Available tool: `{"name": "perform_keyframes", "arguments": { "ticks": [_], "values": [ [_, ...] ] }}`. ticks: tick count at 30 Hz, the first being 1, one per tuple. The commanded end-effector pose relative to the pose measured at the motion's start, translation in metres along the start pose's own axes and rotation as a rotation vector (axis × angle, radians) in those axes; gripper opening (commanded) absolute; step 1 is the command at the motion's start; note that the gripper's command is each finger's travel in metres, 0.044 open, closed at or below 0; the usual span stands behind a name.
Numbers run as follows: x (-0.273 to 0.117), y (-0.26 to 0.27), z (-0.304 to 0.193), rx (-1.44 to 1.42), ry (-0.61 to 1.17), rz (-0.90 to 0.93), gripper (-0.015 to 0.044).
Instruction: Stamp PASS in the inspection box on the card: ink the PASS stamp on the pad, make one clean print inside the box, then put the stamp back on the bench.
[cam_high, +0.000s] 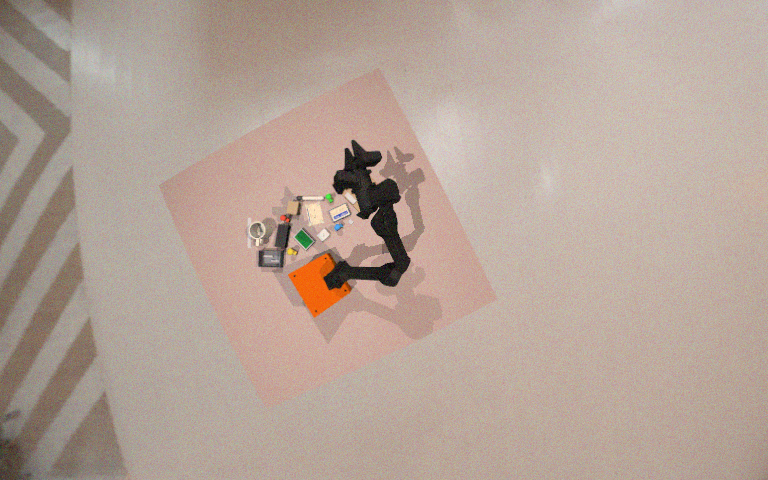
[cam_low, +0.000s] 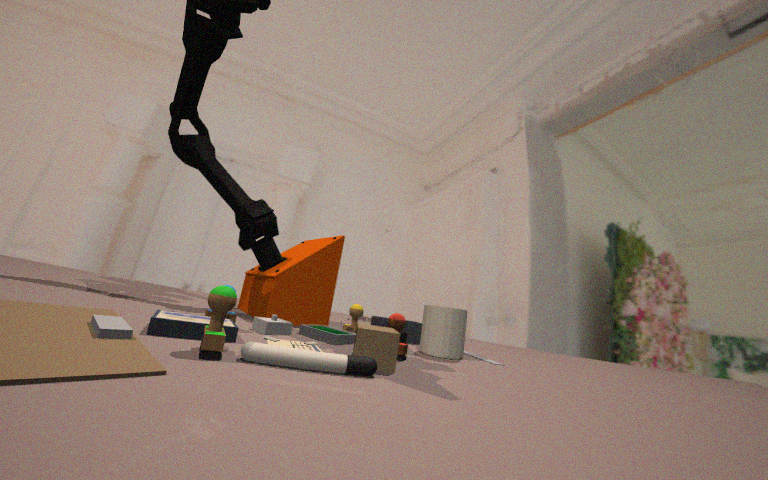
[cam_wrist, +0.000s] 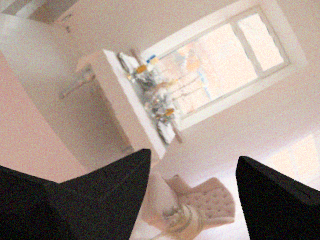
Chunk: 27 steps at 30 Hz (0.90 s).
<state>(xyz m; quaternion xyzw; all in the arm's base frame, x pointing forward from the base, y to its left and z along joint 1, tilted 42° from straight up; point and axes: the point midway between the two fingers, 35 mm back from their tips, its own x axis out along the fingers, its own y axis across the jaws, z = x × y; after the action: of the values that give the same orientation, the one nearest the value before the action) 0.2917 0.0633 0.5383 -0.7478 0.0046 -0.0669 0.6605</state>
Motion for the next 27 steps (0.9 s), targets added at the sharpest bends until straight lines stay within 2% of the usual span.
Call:
{"name": "perform_keyframes", "arguments": {
  "ticks": [1,8,14,21,27],
  "values": [
    [0.039,0.064,0.007,0.119,0.077,0.184,0.0213],
    [0.077,0.163,0.003,0.308,0.259,0.432,0.0213],
    [0.089,0.252,-0.012,0.457,0.493,0.615,0.0213],
    [0.080,0.347,-0.044,0.598,0.840,0.756,0.0213],
    [0.053,0.418,-0.076,0.676,1.189,0.805,0.0213]
  ]
}}
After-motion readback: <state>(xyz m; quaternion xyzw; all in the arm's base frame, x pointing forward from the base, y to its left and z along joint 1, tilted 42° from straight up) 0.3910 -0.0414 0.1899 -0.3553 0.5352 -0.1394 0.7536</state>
